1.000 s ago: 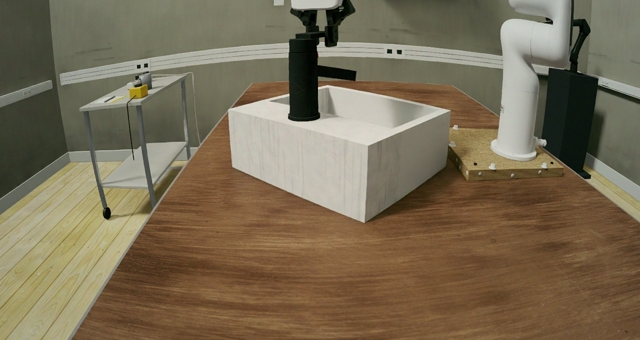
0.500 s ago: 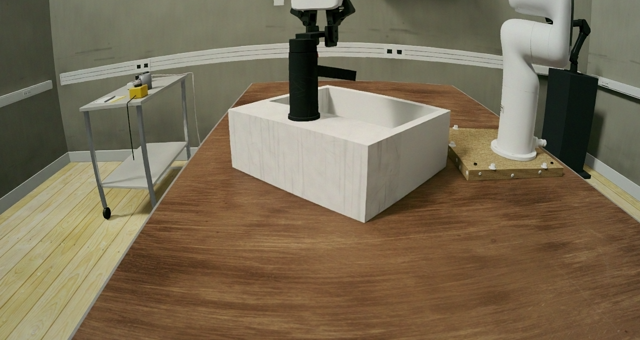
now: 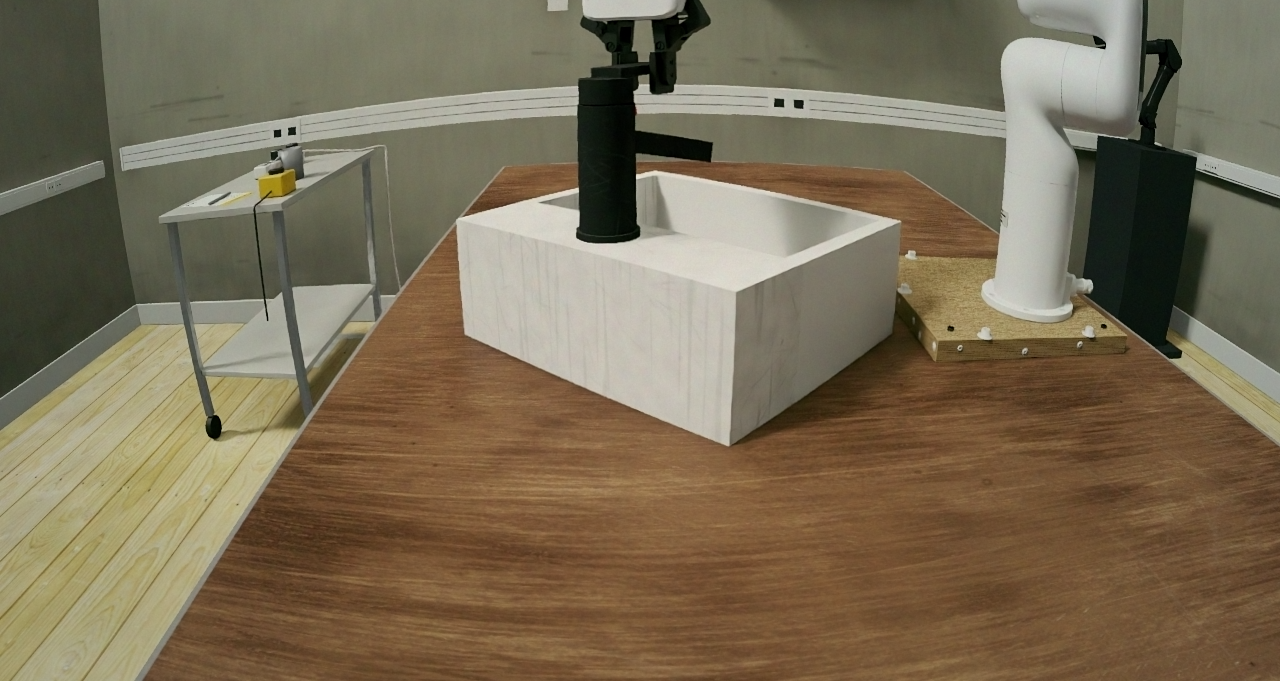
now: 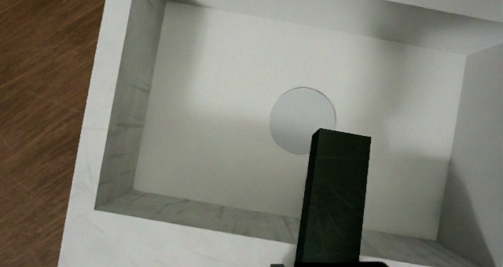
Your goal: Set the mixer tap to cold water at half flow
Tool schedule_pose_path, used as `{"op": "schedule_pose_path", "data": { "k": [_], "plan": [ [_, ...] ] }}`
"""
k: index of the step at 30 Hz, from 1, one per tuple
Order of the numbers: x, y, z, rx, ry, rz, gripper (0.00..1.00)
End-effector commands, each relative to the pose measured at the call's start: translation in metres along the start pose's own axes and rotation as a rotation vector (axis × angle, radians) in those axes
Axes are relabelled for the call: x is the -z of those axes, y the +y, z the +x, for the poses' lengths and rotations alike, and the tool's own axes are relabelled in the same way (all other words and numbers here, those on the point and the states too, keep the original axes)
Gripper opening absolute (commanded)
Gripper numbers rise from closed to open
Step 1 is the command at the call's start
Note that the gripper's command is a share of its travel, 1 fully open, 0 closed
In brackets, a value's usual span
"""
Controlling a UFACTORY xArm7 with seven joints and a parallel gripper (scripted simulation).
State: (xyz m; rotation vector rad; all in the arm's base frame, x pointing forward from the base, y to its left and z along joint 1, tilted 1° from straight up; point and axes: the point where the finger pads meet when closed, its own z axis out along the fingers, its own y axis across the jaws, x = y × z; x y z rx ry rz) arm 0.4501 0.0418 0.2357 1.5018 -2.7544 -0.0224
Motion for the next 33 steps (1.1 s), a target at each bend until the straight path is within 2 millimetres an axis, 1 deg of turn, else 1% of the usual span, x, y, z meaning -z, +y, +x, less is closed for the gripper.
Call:
{"op": "schedule_pose_path", "data": {
  "k": [1, 12, 19, 24, 33],
  "plan": [
    [0.002, -0.001, -0.001, 0.000, -0.003, 0.003, 0.00],
    [0.002, -0.001, -0.001, 0.004, -0.003, 0.003, 0.00],
    [0.002, -0.004, -0.001, 0.053, -0.003, 0.003, 0.00],
    [0.002, -0.011, -0.002, 0.174, -0.003, 0.003, 0.00],
    [0.002, -0.028, -0.007, 0.486, -0.002, 0.004, 0.00]
  ]
}}
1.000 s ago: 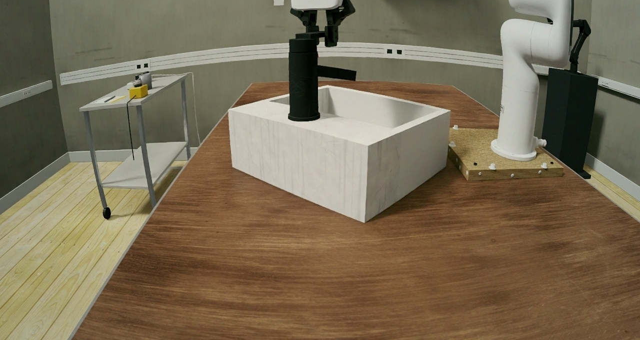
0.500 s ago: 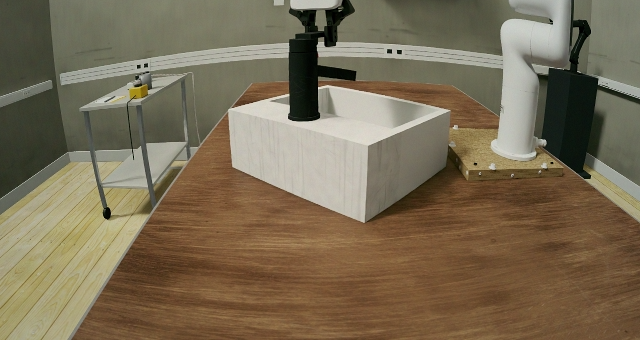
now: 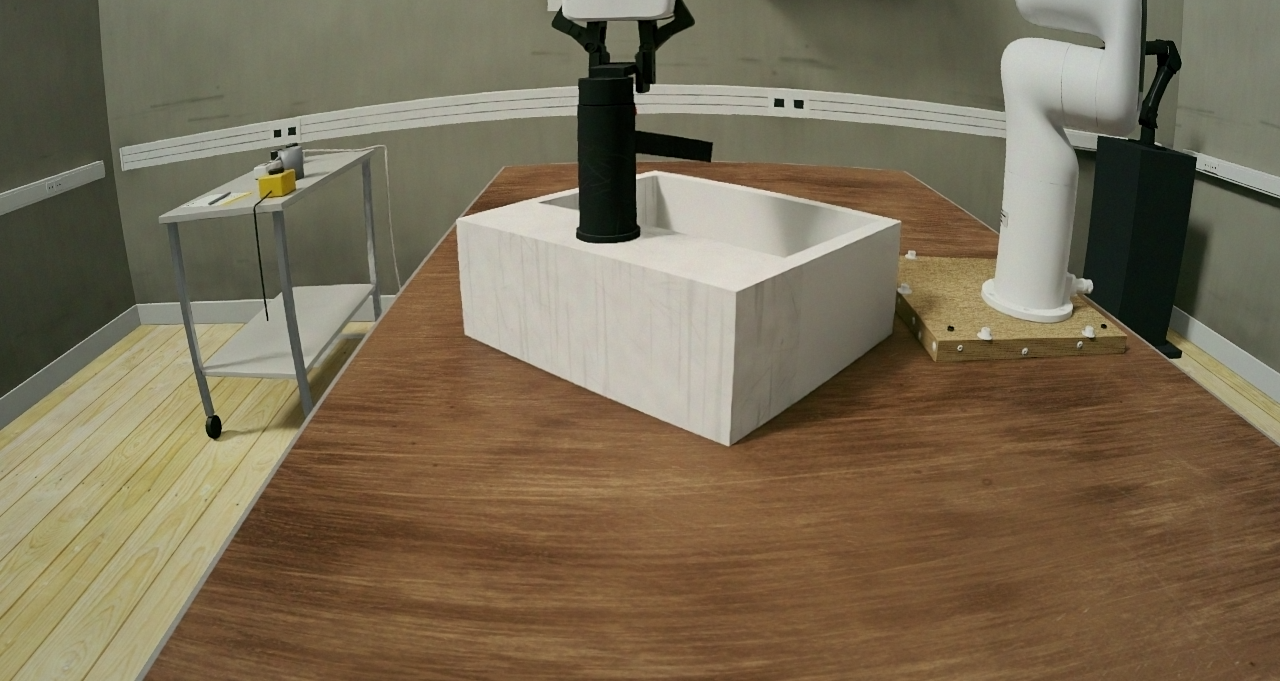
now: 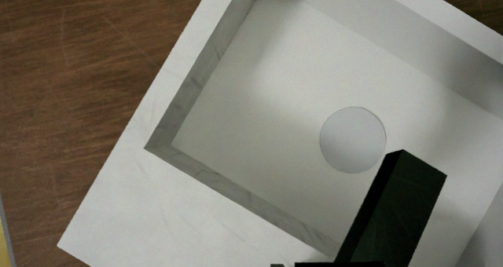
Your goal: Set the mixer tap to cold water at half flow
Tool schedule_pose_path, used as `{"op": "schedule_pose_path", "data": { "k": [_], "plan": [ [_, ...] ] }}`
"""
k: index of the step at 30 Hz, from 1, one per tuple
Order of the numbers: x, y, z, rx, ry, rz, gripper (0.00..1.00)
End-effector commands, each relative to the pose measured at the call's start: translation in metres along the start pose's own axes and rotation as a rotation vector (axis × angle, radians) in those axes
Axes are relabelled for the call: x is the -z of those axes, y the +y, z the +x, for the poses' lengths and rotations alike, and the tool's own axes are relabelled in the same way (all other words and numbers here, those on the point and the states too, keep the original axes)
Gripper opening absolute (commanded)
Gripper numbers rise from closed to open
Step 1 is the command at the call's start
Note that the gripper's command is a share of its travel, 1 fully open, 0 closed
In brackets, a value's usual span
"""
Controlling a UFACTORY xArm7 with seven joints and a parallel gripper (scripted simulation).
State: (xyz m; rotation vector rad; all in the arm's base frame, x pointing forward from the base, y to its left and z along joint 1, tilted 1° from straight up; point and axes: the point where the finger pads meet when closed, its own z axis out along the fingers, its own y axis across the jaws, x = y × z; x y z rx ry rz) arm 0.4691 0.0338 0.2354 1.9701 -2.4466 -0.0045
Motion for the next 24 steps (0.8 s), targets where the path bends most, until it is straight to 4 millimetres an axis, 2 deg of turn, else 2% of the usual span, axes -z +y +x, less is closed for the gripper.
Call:
{"op": "schedule_pose_path", "data": {
  "k": [1, 11, 24],
  "plan": [
    [0.002, -0.010, -0.001, 0.161, -0.009, -0.005, 0.00],
    [0.002, -0.020, -0.003, 0.326, -0.009, -0.005, 0.00],
    [0.002, -0.020, -0.004, 0.342, -0.009, -0.005, 0.00]
  ]
}}
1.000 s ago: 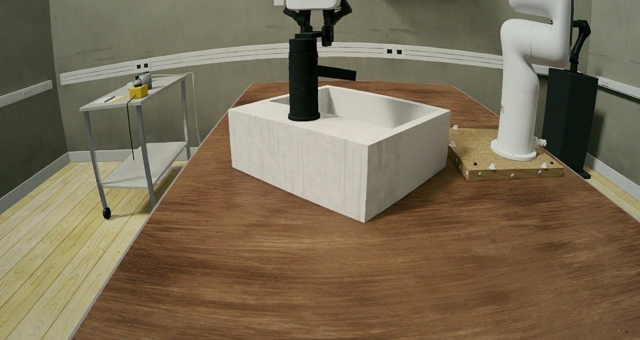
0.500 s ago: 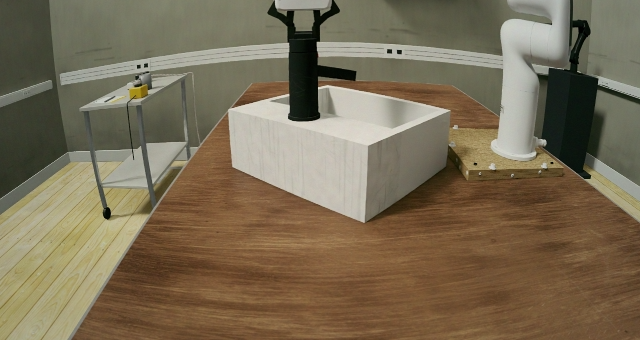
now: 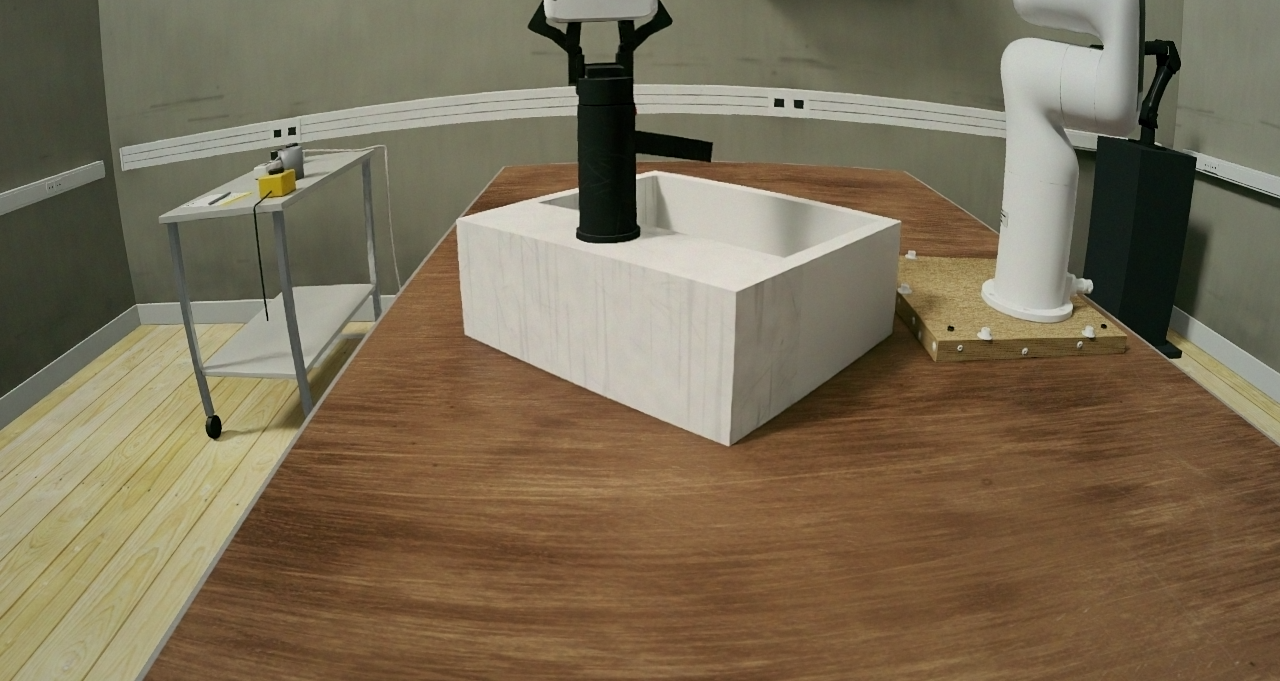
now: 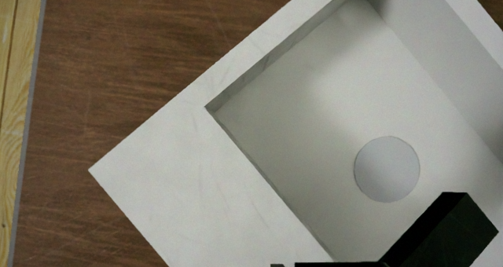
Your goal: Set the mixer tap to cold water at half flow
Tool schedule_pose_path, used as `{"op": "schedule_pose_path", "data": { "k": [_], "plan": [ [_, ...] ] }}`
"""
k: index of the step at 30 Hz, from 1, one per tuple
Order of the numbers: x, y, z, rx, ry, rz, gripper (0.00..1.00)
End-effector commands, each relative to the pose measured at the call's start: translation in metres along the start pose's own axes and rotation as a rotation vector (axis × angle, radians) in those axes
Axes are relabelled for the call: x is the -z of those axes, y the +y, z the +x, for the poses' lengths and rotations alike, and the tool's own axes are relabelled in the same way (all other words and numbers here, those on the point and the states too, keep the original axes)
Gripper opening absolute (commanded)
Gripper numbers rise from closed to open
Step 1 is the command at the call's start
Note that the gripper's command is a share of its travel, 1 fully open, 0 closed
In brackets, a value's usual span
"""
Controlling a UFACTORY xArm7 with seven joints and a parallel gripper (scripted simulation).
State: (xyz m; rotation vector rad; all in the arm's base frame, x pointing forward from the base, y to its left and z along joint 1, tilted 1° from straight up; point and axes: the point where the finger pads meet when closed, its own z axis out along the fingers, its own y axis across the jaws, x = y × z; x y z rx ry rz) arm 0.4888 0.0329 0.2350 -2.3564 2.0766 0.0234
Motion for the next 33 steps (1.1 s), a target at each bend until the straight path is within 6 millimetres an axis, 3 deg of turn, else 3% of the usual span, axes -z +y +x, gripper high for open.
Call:
{"op": "schedule_pose_path", "data": {
  "k": [1, 3, 4, 33],
  "plan": [
    [0.0020, -0.0011, -0.0001, 0.001, -0.001, 0.005, 0.00],
    [0.0020, -0.0011, -0.0001, 0.001, -0.001, 0.005, 0.00],
    [0.0020, -0.0011, -0.0001, 0.001, -0.001, 0.005, 0.69],
    [0.0020, -0.0011, -0.0001, 0.001, -0.001, 0.005, 0.69]
  ]
}}
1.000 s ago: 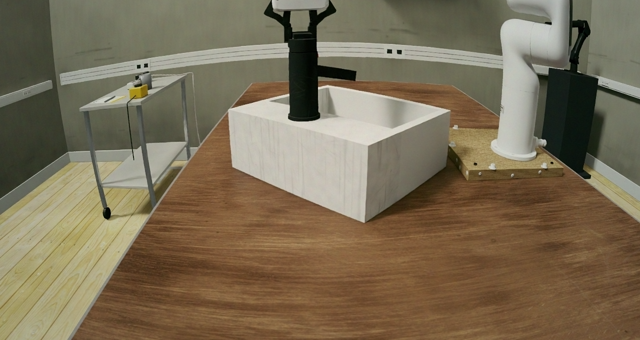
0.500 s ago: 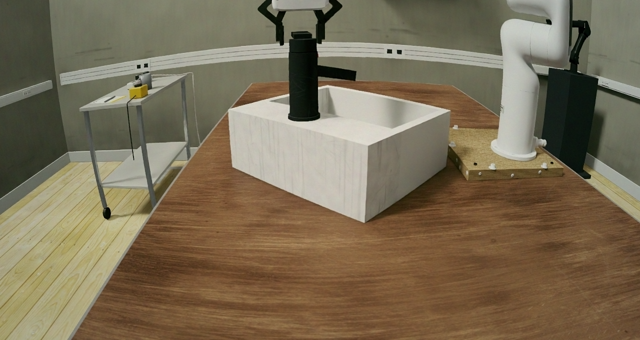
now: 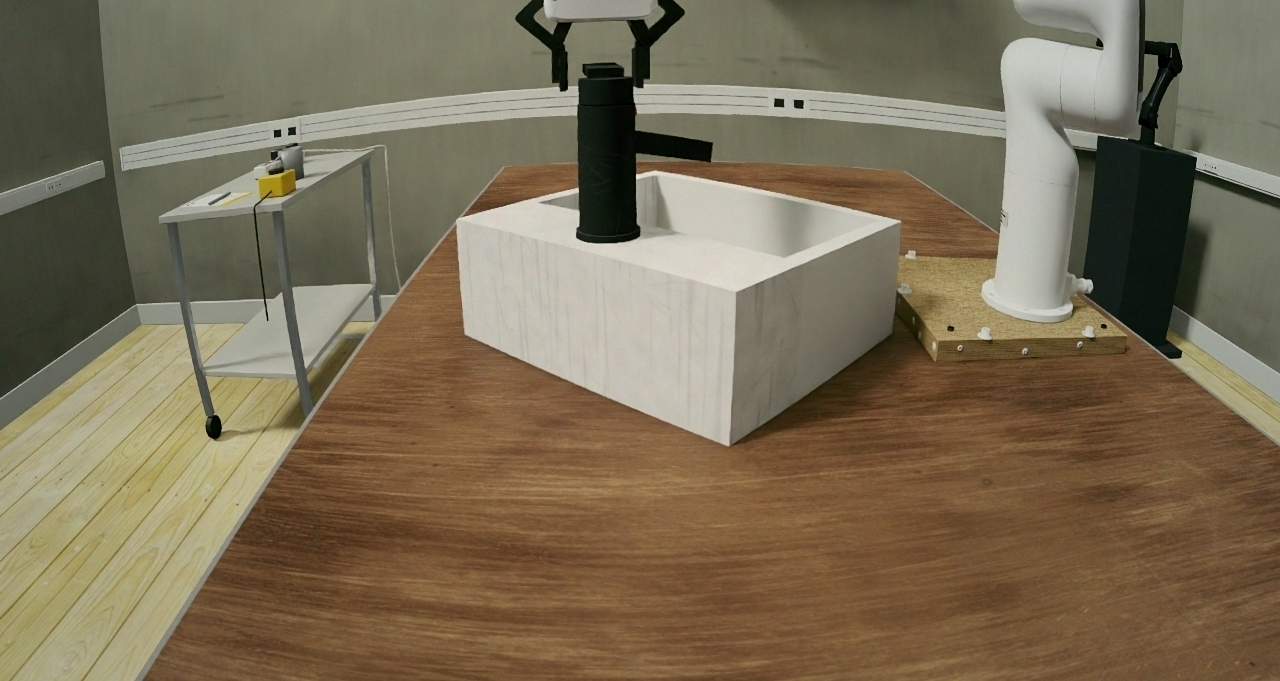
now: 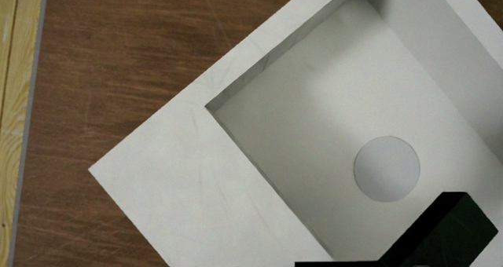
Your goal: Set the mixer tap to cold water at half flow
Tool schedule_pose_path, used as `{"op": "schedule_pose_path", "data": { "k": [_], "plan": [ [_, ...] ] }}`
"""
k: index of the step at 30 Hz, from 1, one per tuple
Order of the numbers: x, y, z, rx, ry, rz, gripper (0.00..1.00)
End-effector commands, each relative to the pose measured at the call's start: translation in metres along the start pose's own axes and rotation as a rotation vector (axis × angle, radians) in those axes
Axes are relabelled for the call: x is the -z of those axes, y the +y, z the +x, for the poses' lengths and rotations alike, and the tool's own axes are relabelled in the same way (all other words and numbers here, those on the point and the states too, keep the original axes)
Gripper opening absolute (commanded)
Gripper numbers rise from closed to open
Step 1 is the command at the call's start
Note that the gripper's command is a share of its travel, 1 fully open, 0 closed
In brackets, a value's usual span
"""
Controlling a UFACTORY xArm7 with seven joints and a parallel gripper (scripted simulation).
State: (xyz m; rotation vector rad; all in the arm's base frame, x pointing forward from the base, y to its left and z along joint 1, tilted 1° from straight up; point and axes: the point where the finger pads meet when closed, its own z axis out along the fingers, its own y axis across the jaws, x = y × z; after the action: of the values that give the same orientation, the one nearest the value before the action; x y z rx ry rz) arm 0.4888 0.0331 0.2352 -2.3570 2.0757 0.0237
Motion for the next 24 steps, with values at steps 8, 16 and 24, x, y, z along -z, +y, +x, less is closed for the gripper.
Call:
{"op": "schedule_pose_path", "data": {
  "k": [8, 16, 24],
  "plan": [
    [0.0019, -0.0011, 0.0001, 0.000, 0.000, 0.005, 0.69],
    [0.0019, -0.0011, 0.0001, 0.000, 0.000, 0.005, 0.69],
    [0.0060, -0.0011, 0.0001, 0.000, 0.000, 0.005, 0.69]
  ]
}}
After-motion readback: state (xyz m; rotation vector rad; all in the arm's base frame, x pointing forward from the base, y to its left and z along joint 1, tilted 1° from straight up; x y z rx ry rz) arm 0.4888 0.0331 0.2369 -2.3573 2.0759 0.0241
